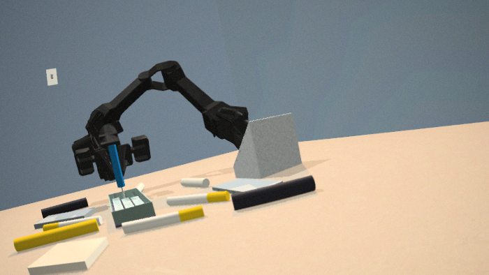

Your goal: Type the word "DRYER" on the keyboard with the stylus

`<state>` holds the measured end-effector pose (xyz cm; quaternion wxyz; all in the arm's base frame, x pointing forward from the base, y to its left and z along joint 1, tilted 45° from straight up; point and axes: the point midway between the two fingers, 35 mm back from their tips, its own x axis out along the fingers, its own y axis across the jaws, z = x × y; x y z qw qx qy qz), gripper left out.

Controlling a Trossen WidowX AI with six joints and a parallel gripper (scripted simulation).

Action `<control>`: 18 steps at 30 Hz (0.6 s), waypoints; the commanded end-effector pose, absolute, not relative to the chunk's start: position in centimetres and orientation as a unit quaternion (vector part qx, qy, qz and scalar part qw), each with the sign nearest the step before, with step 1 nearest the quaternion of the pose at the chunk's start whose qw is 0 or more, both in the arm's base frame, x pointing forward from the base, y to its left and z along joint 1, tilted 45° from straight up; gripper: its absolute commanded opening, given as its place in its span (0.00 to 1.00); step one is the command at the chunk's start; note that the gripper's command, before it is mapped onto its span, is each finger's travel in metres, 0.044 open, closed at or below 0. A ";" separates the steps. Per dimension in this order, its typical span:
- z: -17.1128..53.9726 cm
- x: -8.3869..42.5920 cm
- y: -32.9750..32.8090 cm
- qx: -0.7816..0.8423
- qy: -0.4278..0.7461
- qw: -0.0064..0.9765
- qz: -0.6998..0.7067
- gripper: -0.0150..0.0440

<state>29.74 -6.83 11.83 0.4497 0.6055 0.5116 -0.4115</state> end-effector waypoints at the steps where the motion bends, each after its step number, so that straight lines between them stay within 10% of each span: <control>1: 11.7 29.7 -6.8 0.606 0.513 0.450 -0.409 0.39; 18: 14.5 29.6 -4.0 0.606 0.514 0.449 -0.409 0.39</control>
